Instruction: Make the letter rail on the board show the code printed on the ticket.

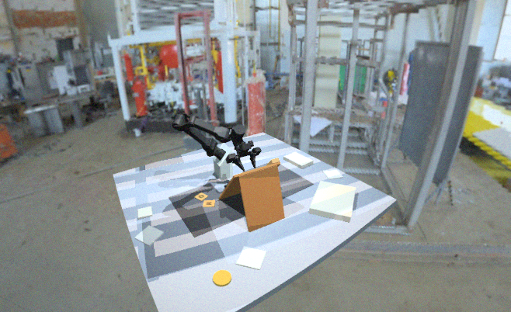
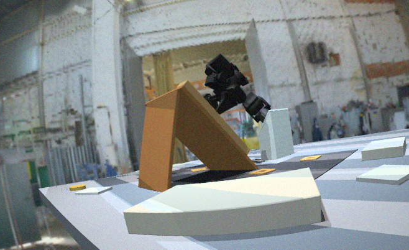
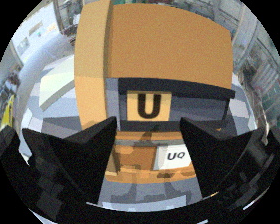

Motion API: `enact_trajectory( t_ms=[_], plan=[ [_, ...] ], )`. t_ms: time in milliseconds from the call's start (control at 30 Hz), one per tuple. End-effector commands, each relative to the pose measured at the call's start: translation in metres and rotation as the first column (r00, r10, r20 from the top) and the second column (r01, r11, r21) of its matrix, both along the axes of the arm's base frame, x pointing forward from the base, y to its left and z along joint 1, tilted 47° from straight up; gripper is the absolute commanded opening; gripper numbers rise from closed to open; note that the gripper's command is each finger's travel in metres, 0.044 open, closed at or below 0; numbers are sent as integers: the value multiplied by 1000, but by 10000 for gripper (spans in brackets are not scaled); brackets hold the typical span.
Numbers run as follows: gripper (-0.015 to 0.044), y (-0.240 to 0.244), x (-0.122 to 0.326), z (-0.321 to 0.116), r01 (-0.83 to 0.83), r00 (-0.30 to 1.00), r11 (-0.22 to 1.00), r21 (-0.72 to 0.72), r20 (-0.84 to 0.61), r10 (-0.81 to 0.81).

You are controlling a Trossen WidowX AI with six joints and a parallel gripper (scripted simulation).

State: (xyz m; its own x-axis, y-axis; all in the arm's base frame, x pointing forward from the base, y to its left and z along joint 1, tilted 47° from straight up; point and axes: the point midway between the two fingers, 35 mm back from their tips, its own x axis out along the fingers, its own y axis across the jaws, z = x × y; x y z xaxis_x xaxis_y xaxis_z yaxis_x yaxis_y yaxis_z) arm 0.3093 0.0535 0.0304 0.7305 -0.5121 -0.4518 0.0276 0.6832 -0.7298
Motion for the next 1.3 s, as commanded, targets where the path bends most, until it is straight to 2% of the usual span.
enact_trajectory(
  t_ms=[0,33,400,733,1000,1267],
  plan=[
    [295,0,-1,3,3,1000,1000,3,6,-3],
    [295,0,-1,4,3,1000,1000,3,6,-3],
    [6,0,-1,1,0,1000,1000,0,0,0],
    [0,1,2,-1,13,1000,1000,3,-19,-13],
    [0,-3,24,-4,207,952,978,8,-231,-200],
    [0,-20,28,24,438,806,897,-63,-415,-422]
  ],
)
